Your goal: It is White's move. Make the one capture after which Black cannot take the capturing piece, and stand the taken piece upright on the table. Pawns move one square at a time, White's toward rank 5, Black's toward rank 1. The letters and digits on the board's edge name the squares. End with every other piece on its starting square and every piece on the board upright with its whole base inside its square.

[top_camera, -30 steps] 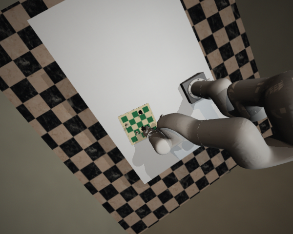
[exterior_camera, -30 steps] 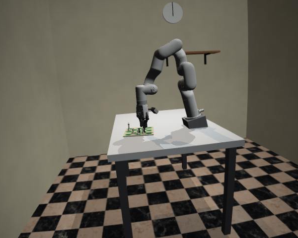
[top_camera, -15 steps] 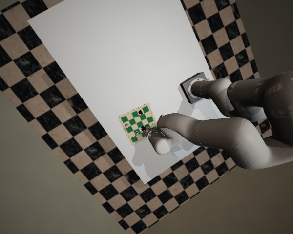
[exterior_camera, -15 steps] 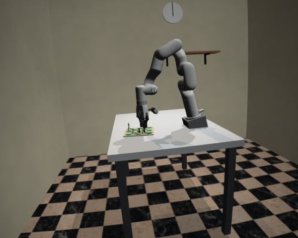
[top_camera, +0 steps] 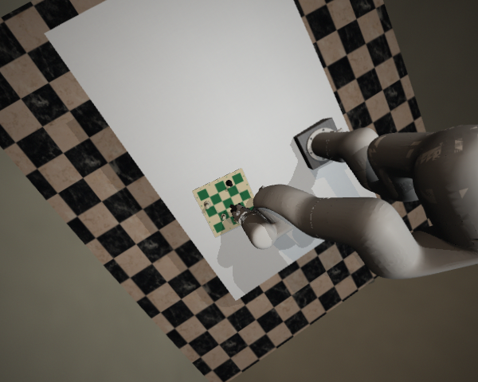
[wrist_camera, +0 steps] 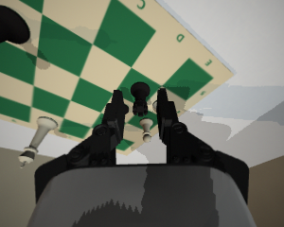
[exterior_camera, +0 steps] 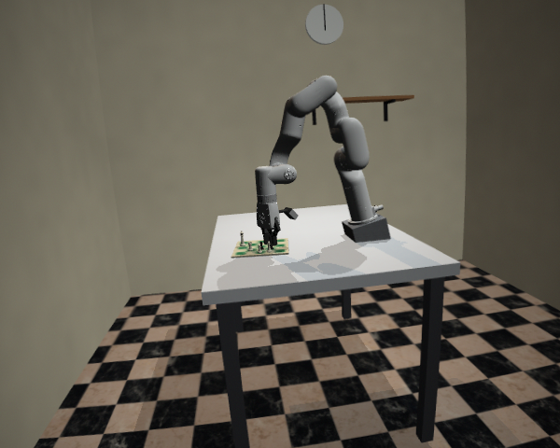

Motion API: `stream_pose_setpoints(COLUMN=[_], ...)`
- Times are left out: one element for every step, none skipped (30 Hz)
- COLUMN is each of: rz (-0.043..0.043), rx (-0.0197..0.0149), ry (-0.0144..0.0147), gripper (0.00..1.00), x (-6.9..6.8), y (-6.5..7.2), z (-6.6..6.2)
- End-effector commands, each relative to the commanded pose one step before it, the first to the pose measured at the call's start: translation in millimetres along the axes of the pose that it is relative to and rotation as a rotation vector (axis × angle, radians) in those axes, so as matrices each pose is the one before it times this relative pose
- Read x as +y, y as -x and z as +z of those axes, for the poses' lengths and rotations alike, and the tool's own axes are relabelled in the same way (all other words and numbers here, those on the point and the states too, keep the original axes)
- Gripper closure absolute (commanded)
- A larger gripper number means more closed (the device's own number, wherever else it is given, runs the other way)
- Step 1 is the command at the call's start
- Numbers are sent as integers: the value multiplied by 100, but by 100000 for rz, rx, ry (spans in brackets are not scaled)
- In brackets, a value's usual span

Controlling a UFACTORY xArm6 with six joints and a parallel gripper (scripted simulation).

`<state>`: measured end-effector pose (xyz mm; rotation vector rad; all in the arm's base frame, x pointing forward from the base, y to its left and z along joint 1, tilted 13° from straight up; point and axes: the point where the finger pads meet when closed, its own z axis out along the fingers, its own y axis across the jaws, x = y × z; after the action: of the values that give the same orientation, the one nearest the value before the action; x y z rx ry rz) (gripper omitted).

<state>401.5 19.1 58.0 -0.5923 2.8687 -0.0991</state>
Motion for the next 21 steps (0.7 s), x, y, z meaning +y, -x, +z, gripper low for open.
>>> stream_pose_setpoints(rz=[5, 0, 0, 0, 0, 0, 0, 0, 0, 0, 0, 0, 0, 0, 0, 0, 0, 0, 0, 0, 0], rx=[-296, 0, 0, 0, 0, 0, 0, 0, 0, 0, 0, 0, 0, 0, 0, 0, 0, 0, 0, 0, 0], ry=[-133, -1, 0, 1, 1, 1, 0, 0, 0, 0, 0, 0, 0, 0, 0, 0, 0, 0, 0, 0, 0], gripper=[63, 63, 63, 63, 63, 63, 63, 63, 63, 63, 63, 63, 63, 63, 63, 63, 63, 63, 63, 63, 63], x=[-51, 0, 0, 0, 0, 0, 0, 0, 0, 0, 0, 0, 0, 0, 0, 0, 0, 0, 0, 0, 0], y=[133, 0, 0, 0, 0, 0, 0, 0, 0, 0, 0, 0, 0, 0, 0, 0, 0, 0, 0, 0, 0], z=[470, 107, 88, 68, 50, 32, 18, 7, 1, 0, 0, 0, 0, 0, 0, 0, 0, 0, 0, 0, 0])
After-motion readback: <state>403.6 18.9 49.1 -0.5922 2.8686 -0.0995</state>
